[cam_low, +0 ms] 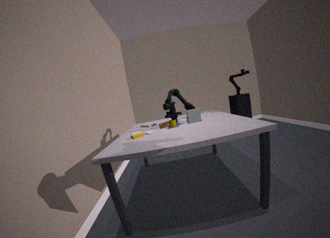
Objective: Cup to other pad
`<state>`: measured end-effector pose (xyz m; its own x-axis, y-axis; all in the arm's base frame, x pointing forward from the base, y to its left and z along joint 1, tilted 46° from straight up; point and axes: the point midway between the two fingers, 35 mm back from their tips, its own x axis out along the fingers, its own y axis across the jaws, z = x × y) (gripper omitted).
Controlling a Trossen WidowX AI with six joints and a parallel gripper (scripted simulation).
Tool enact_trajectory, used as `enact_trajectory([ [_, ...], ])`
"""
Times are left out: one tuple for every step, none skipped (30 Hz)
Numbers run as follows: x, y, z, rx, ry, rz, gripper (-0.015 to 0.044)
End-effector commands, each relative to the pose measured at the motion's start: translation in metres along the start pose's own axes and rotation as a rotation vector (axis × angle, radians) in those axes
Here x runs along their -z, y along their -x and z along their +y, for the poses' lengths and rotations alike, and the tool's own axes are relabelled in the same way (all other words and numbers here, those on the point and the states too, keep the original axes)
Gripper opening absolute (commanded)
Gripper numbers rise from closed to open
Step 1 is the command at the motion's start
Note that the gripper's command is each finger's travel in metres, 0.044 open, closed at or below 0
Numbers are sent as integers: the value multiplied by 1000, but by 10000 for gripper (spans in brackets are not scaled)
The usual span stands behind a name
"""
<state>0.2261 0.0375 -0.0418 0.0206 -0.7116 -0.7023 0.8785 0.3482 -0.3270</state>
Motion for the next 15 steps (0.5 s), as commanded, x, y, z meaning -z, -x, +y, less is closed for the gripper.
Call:
enact_trajectory([
  [0, 0, 0, -1, -1, 0, 27],
  [0, 0, 0, -1, -1, 0, 20],
  [0, 0, 0, -1, -1, 0, 13],
  [0, 0, 0, -1, -1, 0, 7],
  [0, 0, 0, -1, -1, 0, 0],
  [0, 1, 0, -1, -1, 0, 0],
  [0, 2, 1, -1, -1, 0, 0],
  [0, 4, 1, -2, 0, 0, 0],
  [0, 6, 1, -2, 0, 1, 0],
  [0, 8, 2, -2, 0, 1, 0],
  [0, 11, 2, -2, 0, 1, 0],
  [0, 14, 2, -2, 1, 2, 0],
  [0, 18, 3, -3, 1, 2, 0],
  [0, 21, 3, -3, 2, 2, 0],
  [1, 25, 3, -3, 2, 2, 0],
])
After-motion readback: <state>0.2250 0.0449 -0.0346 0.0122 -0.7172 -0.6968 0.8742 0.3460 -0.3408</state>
